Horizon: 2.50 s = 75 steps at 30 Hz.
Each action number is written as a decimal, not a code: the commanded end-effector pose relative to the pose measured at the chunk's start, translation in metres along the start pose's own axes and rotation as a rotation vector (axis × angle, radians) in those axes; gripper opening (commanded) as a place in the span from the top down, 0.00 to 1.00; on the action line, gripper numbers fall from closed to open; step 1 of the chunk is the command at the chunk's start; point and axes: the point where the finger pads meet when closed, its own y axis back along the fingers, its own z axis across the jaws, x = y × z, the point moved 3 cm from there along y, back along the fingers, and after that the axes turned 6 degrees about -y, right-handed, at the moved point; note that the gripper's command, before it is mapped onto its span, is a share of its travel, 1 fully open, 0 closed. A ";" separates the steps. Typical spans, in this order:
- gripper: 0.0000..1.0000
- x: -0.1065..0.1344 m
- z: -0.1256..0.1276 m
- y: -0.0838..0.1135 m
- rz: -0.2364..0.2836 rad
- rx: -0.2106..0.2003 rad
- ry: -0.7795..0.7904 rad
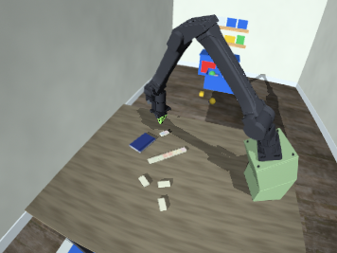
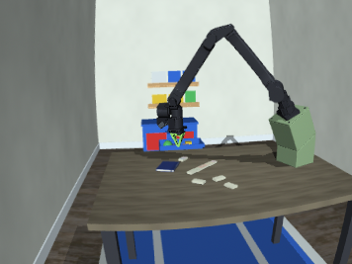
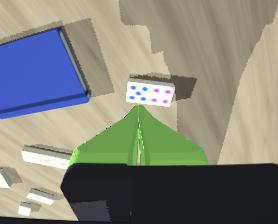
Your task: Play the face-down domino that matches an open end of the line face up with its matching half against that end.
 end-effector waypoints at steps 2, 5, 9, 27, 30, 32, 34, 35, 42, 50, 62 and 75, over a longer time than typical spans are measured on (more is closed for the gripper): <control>1.00 -0.025 0.004 0.052 -0.082 -0.011 0.019; 1.00 -0.025 0.004 0.052 -0.082 -0.011 0.019; 1.00 -0.016 0.001 0.045 -0.065 -0.011 0.012; 1.00 -0.017 -0.007 0.055 -0.075 -0.014 0.012; 1.00 -0.018 -0.008 0.062 -0.087 -0.016 0.016; 1.00 -0.019 -0.009 0.066 -0.095 -0.017 0.018; 1.00 -0.019 -0.009 0.066 -0.095 -0.017 0.018; 1.00 -0.019 -0.009 0.066 -0.095 -0.017 0.018; 1.00 -0.009 -0.008 0.042 -0.046 -0.012 0.004; 1.00 -0.009 -0.008 0.042 -0.046 -0.012 0.004; 1.00 -0.009 -0.008 0.042 -0.046 -0.012 0.004; 0.58 -0.006 -0.009 0.041 -0.054 -0.013 -0.093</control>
